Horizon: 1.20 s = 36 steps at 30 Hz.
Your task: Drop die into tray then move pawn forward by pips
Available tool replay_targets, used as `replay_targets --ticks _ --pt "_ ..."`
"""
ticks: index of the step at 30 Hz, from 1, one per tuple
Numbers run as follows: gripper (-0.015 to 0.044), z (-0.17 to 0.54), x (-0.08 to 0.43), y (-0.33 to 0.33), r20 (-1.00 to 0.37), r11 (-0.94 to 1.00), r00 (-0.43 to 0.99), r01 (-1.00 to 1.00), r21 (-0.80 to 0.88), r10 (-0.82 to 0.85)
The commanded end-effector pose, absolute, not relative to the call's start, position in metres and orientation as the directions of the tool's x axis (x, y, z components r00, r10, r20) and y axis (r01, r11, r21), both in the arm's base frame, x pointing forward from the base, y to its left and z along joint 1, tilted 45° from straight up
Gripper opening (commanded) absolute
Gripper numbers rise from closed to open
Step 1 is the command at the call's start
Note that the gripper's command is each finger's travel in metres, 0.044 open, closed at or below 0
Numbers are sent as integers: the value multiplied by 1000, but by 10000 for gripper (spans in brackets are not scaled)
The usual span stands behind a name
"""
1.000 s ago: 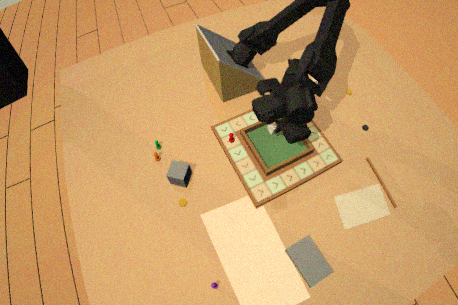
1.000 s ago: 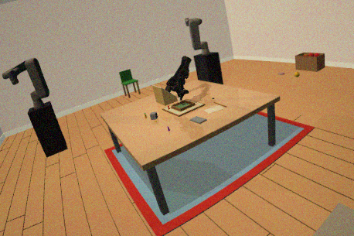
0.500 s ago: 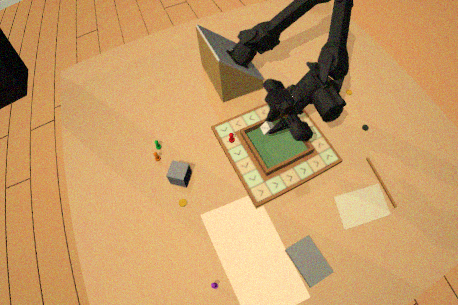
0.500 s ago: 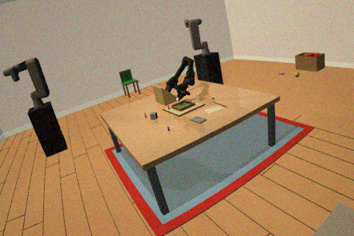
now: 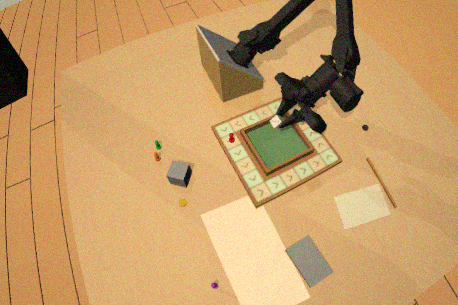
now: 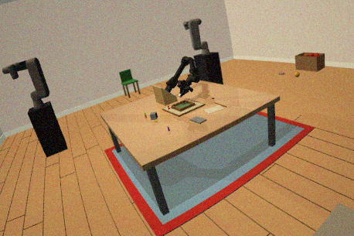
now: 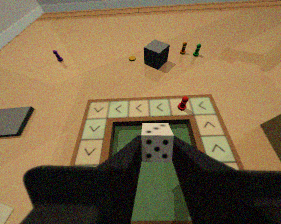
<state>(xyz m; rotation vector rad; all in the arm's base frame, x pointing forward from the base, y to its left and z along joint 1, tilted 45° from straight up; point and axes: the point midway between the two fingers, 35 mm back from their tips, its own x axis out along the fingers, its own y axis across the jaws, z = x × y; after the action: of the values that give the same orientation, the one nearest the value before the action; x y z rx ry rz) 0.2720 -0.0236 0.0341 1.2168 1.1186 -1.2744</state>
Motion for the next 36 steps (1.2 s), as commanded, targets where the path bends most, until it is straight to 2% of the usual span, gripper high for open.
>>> replay_targets --ticks 1,19,27,31,36 --pt "0 43 271 -25 -997 -68 9 998 14 -72" --pt "0 42 271 -24 -998 -65 10 998 15 -66" --pt "210 42 271 -24 -998 -65 10 998 15 -66" --pt "315 68 269 -50 -997 -68 9 998 14 -73" --pt "440 71 269 -52 -997 -68 9 998 14 -74"
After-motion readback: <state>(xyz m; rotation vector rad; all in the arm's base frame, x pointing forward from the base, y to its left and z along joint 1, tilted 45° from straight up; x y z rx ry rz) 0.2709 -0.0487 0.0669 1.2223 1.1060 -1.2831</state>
